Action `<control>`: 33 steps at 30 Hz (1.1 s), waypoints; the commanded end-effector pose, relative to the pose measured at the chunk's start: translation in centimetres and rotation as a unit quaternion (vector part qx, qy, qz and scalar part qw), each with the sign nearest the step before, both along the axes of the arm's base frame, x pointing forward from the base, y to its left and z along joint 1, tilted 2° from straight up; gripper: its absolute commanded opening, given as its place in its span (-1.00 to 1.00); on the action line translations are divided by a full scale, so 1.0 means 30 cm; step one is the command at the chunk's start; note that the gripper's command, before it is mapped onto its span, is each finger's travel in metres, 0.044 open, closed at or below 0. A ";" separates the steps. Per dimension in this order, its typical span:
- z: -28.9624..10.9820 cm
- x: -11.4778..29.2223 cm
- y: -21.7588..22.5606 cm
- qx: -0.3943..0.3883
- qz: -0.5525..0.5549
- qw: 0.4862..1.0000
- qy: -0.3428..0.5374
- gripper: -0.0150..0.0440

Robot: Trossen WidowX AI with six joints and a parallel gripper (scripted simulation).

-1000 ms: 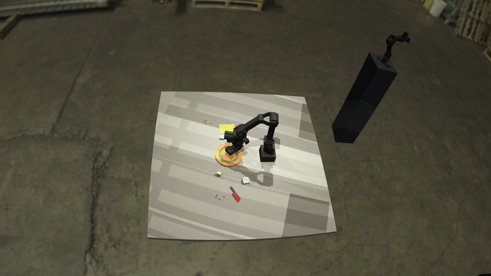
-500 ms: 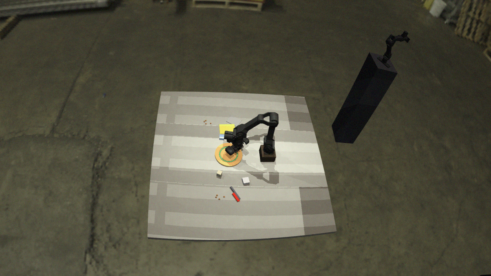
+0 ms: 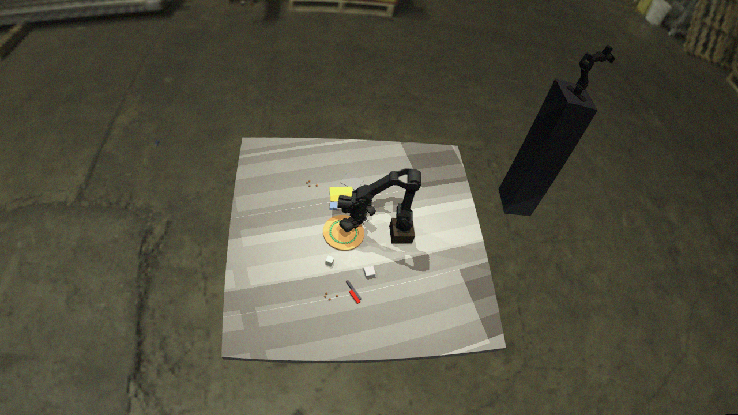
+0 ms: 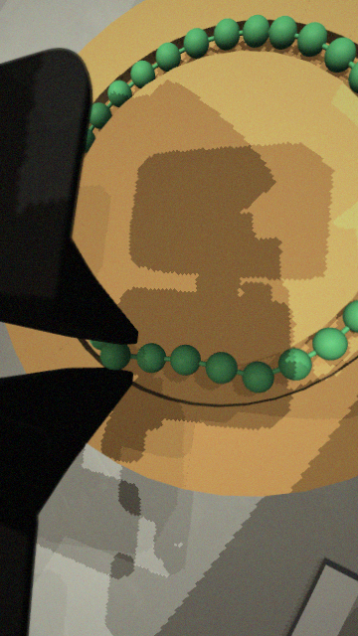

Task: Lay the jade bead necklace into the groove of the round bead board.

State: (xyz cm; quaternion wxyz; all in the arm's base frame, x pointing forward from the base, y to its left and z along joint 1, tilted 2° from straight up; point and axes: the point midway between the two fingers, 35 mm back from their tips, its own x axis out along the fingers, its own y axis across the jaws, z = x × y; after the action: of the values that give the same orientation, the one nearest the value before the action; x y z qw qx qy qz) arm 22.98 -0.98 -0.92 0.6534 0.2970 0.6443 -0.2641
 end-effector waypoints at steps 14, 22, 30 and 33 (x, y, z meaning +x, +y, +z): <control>-0.029 -0.013 -0.002 0.000 0.001 1.000 0.004 -0.49; -0.019 -0.004 -0.003 0.000 -0.001 1.000 0.000 0.04; -0.014 -0.007 -0.003 0.000 0.000 1.000 0.001 0.75; -0.015 -0.010 -0.003 0.000 -0.001 1.000 0.003 1.00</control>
State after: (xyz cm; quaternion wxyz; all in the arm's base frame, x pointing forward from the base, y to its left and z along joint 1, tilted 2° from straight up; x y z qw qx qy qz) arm 22.63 -1.05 -1.37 0.6504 0.2966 0.6468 -0.2657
